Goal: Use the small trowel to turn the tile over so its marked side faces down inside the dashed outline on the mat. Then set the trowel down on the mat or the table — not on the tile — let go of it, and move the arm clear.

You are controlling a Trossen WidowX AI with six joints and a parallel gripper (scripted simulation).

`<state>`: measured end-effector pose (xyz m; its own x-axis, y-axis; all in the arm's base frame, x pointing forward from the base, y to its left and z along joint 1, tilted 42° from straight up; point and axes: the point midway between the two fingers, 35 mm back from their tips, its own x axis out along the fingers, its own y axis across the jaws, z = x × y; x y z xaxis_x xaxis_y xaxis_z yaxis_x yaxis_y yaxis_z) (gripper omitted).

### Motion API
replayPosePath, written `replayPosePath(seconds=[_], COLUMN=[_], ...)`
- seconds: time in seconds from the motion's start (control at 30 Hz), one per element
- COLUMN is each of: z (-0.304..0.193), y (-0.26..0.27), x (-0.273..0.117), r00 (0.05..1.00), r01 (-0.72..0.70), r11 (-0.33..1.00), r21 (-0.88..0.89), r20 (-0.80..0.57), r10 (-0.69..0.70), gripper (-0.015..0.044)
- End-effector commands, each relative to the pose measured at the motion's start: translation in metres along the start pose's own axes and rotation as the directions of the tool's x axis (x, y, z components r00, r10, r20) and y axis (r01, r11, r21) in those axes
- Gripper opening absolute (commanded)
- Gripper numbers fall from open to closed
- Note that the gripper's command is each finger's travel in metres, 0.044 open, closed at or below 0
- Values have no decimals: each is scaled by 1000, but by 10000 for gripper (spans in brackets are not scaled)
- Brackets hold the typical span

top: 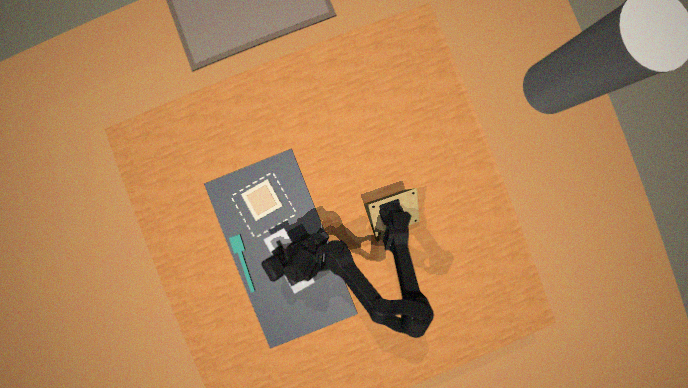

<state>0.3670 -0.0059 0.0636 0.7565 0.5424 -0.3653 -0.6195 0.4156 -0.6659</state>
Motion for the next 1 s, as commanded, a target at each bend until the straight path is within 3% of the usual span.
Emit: replayPosePath(seconds=[0.0,0.97], z=[0,15], y=[0,-11], x=[0,62], r00=[1000,972], r01=[0,-139], r11=[1000,910], r21=[0,390], r20=[0,-124], r10=[0,202], gripper=[0,0])
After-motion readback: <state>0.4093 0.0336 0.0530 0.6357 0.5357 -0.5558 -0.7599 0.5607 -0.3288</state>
